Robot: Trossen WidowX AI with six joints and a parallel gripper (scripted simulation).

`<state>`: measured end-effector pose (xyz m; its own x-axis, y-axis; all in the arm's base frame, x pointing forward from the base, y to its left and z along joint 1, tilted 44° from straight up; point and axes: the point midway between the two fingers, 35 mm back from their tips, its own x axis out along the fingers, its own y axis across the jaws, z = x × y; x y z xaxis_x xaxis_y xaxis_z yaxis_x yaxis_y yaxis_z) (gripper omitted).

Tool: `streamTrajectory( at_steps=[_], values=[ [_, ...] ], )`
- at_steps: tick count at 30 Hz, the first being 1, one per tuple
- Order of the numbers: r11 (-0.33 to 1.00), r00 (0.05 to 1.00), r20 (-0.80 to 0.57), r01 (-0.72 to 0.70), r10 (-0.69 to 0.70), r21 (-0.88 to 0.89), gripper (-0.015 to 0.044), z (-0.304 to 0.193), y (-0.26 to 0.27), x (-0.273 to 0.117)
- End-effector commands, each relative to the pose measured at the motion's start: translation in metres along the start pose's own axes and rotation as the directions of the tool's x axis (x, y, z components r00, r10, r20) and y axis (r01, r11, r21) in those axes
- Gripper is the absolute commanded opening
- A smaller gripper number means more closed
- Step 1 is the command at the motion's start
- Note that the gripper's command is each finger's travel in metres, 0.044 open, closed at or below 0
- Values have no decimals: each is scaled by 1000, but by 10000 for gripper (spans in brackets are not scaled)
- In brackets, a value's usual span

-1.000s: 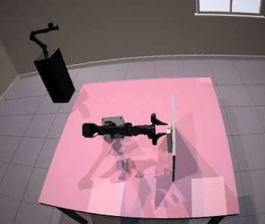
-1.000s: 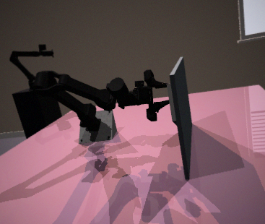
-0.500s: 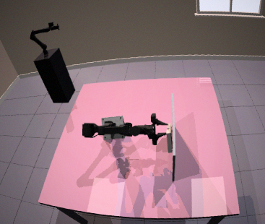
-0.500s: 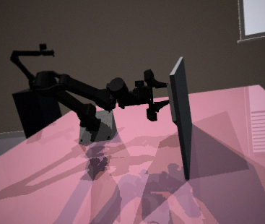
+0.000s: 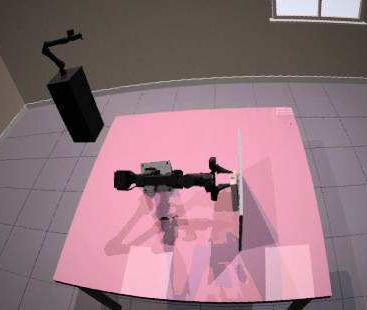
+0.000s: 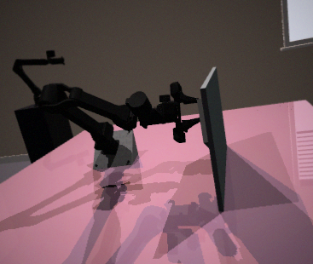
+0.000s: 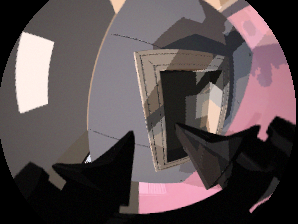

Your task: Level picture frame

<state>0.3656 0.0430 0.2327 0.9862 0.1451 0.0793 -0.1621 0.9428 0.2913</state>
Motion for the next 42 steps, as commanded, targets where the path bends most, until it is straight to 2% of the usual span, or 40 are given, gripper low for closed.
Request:
streamTrajectory(
  at_steps=[1,2,8,17,19,42],
  values=[
    [1000,1000,3,2,-2,4,260,1,0,1],
    [1000,1000,3,2,-2,4,260,1,0,1],
    [1000,1000,3,2,-2,4,103,1,0,1],
    [1000,1000,3,2,-2,4,43,1,0,1],
    [1000,1000,3,2,-2,4,0,1,0,1],
    [1000,1000,3,2,-2,4,0,0,4,0]
  ],
)
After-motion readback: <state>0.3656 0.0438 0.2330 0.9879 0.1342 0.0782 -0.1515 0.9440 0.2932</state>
